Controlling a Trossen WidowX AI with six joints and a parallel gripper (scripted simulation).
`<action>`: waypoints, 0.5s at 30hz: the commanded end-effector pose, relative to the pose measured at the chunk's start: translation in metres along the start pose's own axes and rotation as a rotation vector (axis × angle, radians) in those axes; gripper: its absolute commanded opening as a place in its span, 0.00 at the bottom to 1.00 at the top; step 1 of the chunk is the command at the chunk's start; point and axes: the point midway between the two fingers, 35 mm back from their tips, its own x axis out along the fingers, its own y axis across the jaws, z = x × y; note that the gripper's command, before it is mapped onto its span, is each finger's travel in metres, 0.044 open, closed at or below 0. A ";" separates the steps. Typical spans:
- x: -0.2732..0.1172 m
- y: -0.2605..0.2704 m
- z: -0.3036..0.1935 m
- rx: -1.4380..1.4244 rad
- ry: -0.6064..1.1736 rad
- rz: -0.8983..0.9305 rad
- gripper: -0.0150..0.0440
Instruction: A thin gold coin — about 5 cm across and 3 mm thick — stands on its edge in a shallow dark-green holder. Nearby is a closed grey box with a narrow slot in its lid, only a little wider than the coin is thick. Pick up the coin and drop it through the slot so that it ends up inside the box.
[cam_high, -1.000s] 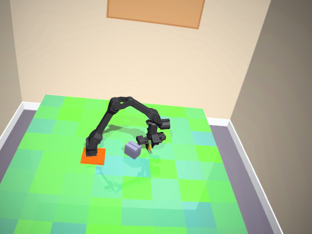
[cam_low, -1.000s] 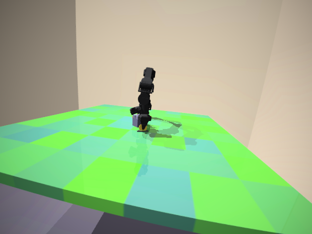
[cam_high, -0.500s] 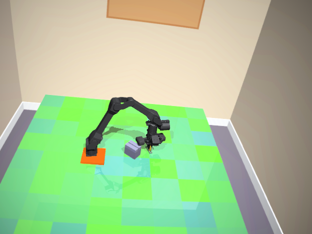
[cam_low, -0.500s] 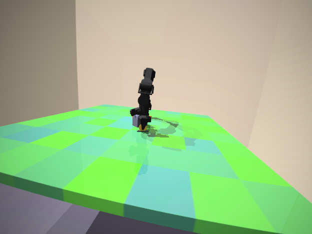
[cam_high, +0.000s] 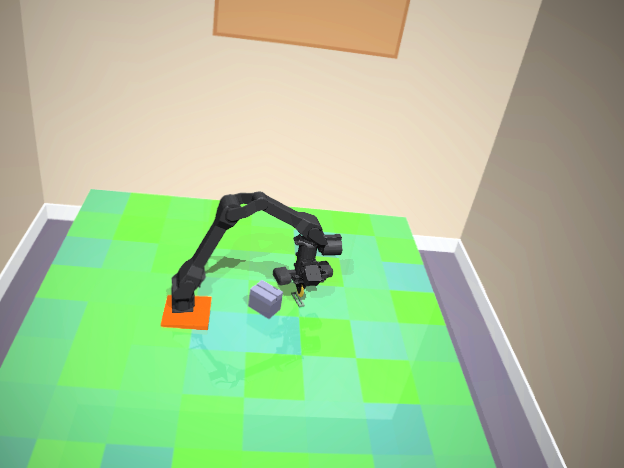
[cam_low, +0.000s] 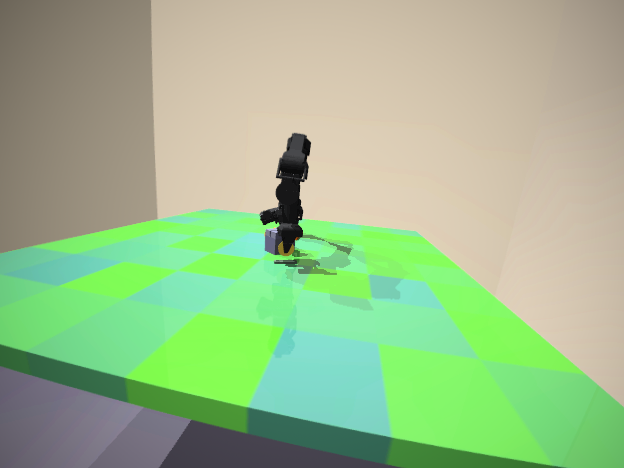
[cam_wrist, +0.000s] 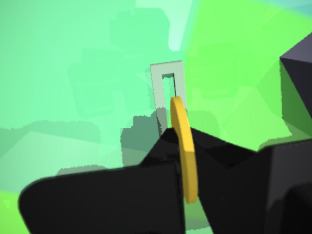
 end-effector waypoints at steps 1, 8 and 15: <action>-0.011 0.002 0.000 0.000 0.001 0.009 0.25; -0.029 0.002 0.000 0.000 0.001 0.009 0.25; -0.047 0.001 0.000 0.000 0.001 0.009 0.25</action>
